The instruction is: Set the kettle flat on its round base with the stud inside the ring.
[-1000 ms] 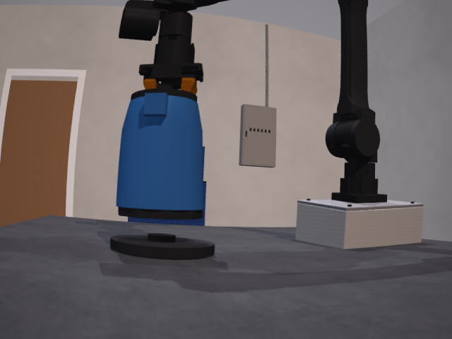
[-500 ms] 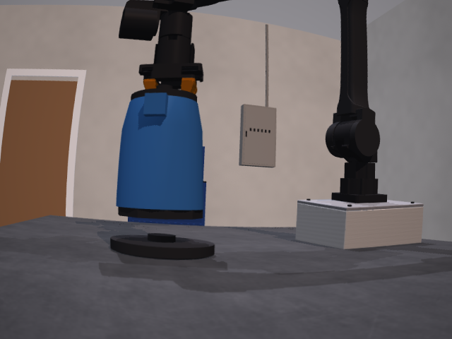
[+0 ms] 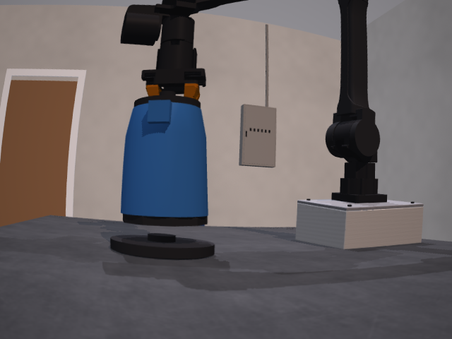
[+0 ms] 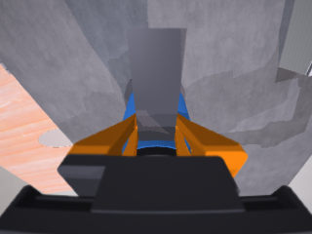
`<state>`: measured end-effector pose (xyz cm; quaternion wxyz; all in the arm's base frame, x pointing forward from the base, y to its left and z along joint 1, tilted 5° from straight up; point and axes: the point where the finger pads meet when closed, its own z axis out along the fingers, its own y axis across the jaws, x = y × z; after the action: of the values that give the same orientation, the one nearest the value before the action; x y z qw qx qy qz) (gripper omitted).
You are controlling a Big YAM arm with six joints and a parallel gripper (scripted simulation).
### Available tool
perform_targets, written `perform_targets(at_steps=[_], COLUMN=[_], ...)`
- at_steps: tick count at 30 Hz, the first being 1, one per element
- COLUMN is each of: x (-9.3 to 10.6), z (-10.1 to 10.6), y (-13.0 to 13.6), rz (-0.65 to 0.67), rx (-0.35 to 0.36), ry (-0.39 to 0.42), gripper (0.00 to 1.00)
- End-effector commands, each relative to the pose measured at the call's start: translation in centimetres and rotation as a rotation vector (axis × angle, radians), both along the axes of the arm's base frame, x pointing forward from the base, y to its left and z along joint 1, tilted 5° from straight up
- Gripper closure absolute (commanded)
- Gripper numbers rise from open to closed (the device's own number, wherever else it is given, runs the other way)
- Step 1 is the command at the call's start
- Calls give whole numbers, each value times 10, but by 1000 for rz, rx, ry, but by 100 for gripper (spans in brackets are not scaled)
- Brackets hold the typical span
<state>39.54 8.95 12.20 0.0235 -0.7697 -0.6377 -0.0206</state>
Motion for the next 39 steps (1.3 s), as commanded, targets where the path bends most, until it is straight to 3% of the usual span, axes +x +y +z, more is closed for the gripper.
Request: perform_targets(at_steps=[1,39], x=[10,12], z=[29,33], y=[-1,-1], rz=[-19,-19], rx=[20,21], ry=[-76,-79], gripper=[100,100])
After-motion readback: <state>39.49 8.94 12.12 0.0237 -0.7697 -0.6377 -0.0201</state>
